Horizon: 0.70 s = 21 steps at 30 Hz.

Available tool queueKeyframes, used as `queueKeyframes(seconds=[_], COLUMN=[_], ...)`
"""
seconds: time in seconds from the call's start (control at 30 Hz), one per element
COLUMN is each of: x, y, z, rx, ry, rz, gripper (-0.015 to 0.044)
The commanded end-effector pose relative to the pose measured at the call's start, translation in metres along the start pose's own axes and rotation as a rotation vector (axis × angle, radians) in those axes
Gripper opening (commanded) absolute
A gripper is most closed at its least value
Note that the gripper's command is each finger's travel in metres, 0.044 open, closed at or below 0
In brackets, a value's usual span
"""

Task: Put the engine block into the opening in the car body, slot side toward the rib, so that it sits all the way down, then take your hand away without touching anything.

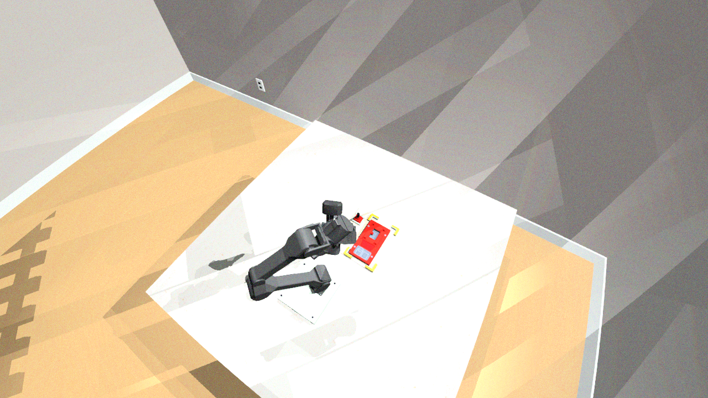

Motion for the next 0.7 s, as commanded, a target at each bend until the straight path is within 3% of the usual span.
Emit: queueKeyframes(seconds=[0.0, 0.67], x=[0.012, 0.033], y=[0.008, 0.034], z=[-0.01, -0.102], rx=[-0.047, -0.365], ry=[0.035, 0.143], rz=[-0.132, -0.621], gripper=[0.044, 0.044])
Point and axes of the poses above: the point midway between the two fingers, 35 mm back from their tips, its own z axis back along the fingers, its own y axis across the jaws, x = y × z, the point moved 6 cm from there along z, back along the fingers, and after that the axes turned 6 degrees about z, right-handed, at the moved point
